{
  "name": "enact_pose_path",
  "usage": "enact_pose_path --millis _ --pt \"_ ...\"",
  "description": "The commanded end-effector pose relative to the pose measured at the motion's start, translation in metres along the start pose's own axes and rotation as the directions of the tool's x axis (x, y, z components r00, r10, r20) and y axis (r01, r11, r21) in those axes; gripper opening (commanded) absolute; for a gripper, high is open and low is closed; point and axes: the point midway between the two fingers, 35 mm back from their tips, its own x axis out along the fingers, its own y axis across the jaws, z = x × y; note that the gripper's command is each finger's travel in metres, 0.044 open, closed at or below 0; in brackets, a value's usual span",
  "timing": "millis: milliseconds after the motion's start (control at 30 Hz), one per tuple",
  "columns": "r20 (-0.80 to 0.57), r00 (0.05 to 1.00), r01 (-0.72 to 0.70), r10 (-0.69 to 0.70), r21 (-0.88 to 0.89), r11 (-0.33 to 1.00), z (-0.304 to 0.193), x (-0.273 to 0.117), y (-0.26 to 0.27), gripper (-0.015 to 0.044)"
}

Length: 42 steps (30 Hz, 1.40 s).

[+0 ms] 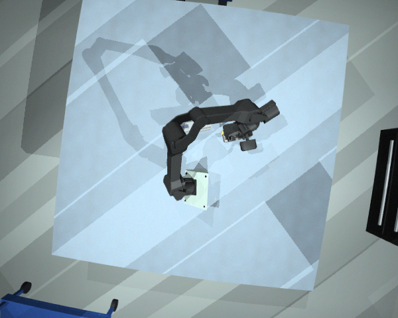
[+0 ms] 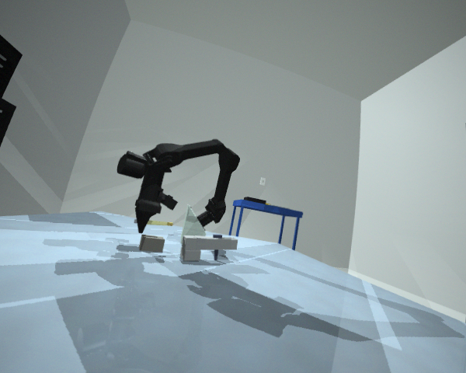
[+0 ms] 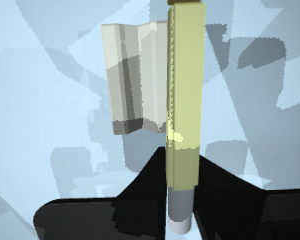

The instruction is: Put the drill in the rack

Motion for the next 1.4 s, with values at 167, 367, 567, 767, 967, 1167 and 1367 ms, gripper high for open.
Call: enact_pose_path --millis 167,367,567,767,967,1167,1367 --pt "-0.003 1.0 -0.001 0.001 -0.001 1.0 -0.005 -0.003 0.018 0.0" --pt "-0.003 1.0 -0.001 0.001 -0.001 1.0 -0.006 0.003 0.02 0.0" --pt "-0.002 1.0 -0.001 0.001 -0.002 1.0 -0.006 0.017 0.02 0.0" --pt "-0.002 1.0 -0.001 0.001 -0.002 1.0 -0.006 0.023 0.02 0.0" --pt "-0.002 1.0 -0.001 0.001 -0.002 1.0 -0.006 0.03 0.02 0.0" --pt "-0.001 1.0 0.0 0.0 -0.002 1.0 -0.006 0.038 0.02 0.0" --pt "-0.001 1.0 0.0 0.0 -0.002 1.0 -0.005 0.047 0.02 0.0"
